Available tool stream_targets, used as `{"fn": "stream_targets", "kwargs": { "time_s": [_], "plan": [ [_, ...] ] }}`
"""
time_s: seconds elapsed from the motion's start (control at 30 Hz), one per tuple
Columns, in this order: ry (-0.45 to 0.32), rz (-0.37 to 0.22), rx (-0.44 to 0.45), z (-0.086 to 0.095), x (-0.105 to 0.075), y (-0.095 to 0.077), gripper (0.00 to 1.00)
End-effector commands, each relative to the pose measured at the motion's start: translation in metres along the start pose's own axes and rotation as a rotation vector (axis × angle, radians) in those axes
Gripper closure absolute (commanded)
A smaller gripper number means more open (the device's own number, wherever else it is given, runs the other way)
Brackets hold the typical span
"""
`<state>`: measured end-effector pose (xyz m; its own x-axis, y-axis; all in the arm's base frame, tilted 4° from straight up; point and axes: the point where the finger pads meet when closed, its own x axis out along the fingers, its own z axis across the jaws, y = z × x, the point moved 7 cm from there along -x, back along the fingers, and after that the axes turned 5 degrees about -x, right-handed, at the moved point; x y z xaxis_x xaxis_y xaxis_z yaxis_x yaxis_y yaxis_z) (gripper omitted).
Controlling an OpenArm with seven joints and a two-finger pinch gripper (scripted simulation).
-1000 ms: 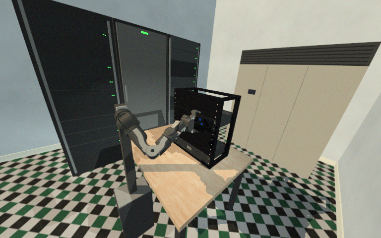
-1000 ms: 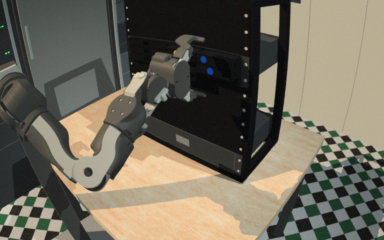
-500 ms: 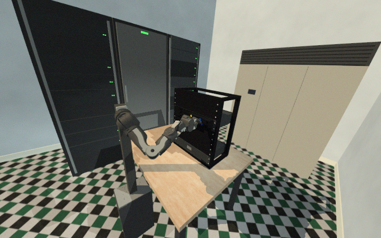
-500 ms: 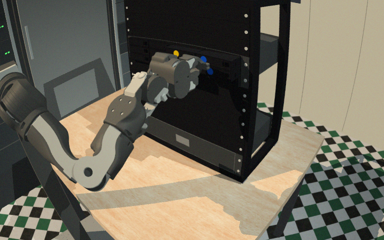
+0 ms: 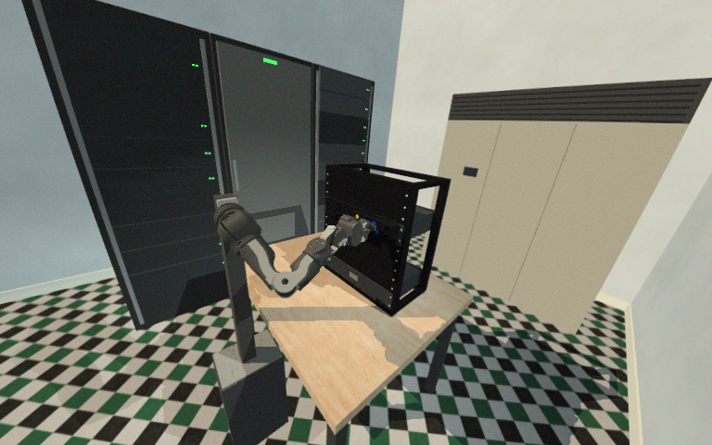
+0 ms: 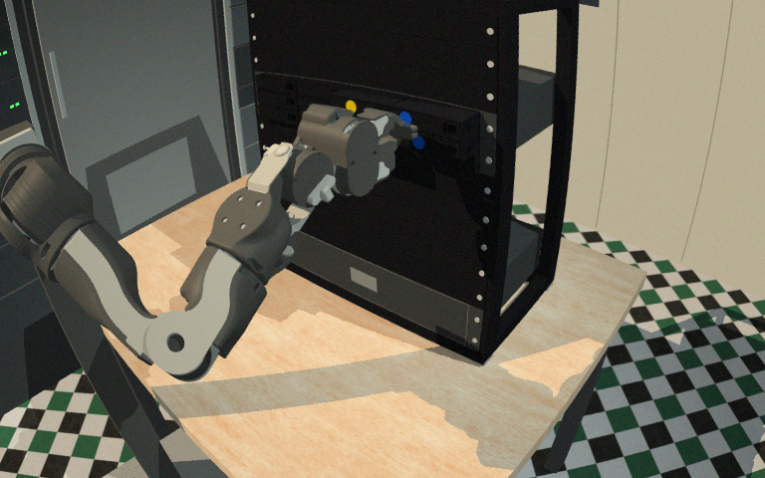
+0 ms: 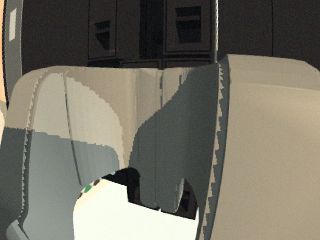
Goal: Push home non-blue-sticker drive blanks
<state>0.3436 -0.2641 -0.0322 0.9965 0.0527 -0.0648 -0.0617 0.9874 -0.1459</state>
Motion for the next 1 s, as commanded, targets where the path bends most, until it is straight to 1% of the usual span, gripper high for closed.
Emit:
{"fn": "stream_targets", "kwargs": {
  "time_s": [0.0,0.13,0.23,0.3,0.4,0.6,0.7,0.77,0.97],
  "plan": [
    [-0.014,0.0,-0.001,0.003,-0.001,-0.001,1.0],
    [-0.016,0.0,-0.002,0.004,-0.001,0.0,1.0],
    [-0.016,0.0,-0.002,0.004,-0.005,0.007,1.0],
    [-0.016,0.0,-0.002,0.004,-0.005,0.007,1.0],
    [-0.016,0.0,-0.002,0.006,-0.013,0.023,1.0],
    [-0.01,0.0,-0.002,0.008,-0.037,0.069,1.0],
    [-0.01,0.0,-0.002,0.01,-0.046,0.086,1.0],
    [-0.01,0.0,-0.002,0.011,-0.048,0.09,1.0],
    [-0.004,-0.001,0.0,0.01,-0.047,0.091,1.0]
  ]
}}
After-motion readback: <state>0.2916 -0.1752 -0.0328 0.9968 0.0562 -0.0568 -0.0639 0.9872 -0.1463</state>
